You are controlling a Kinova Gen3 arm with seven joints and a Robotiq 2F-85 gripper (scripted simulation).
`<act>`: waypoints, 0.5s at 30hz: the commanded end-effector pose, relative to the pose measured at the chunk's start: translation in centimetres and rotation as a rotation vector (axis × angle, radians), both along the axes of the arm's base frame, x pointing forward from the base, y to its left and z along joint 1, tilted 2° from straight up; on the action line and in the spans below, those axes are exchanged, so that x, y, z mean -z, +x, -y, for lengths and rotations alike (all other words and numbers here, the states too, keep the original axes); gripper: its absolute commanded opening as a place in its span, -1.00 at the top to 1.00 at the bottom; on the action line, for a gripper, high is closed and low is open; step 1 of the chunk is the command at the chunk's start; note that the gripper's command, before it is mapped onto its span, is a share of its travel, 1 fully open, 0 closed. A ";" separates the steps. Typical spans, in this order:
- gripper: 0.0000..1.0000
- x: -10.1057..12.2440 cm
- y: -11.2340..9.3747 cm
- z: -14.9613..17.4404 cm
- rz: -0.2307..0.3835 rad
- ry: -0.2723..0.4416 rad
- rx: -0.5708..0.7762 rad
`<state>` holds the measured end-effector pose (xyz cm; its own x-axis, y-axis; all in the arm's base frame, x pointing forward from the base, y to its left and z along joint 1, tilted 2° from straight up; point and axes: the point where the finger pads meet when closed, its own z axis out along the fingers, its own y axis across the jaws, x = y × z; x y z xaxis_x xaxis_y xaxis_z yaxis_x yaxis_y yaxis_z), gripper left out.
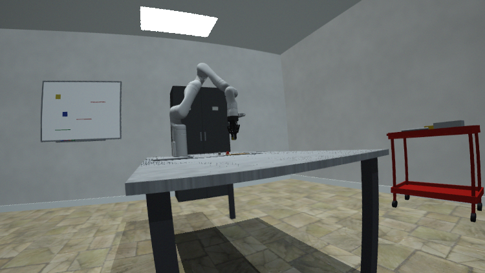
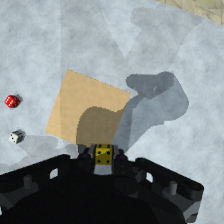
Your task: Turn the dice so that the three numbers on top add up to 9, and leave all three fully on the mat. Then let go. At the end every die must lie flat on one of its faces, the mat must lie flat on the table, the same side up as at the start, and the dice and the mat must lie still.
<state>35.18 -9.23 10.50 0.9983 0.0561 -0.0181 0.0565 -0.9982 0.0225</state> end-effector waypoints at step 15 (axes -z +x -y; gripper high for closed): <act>0.69 -0.2 -1.0 -4.9 0.010 -0.005 0.184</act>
